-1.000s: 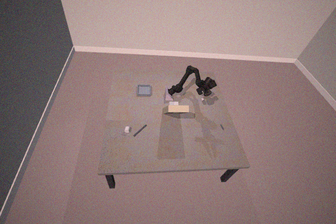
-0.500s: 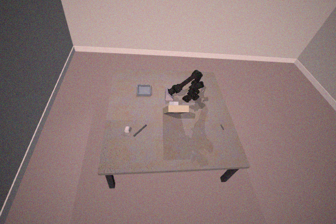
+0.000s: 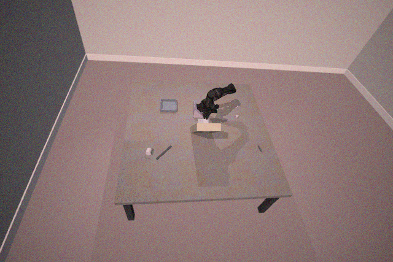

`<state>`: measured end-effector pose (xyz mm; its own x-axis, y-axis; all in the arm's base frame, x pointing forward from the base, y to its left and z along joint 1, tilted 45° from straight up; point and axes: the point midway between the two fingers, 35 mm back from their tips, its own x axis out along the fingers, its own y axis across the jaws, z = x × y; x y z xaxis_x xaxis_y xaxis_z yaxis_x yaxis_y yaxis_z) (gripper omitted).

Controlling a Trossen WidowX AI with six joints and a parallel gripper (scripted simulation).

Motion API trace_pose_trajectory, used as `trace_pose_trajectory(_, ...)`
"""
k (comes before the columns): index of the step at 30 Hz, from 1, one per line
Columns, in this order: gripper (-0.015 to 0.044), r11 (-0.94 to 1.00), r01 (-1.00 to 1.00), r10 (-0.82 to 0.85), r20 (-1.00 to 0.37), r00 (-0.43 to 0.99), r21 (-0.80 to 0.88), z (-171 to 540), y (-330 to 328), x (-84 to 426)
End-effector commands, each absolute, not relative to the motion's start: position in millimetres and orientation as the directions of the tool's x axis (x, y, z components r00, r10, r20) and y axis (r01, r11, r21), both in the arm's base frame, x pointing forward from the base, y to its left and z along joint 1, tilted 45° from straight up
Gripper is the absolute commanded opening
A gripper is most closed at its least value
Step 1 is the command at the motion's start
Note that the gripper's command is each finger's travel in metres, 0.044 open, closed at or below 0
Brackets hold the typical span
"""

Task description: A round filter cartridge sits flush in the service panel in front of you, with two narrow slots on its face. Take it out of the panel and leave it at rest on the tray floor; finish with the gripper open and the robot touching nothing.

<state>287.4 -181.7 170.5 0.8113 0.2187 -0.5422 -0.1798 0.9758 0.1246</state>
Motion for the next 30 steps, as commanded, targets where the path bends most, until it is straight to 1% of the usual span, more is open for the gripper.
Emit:
trace_pose_trajectory(1, 0.0111, 0.819, -0.082, 0.355, -0.39, 0.85, 0.567, 174, -184, 263)
trace_pose_trajectory(16, 0.0111, 0.82, -0.082, 0.355, -0.391, 0.849, 0.567, 173, -184, 264)
trace_pose_trajectory(30, 0.0111, 0.822, -0.081, 0.356, -0.397, 0.846, 0.564, 163, -178, 283)
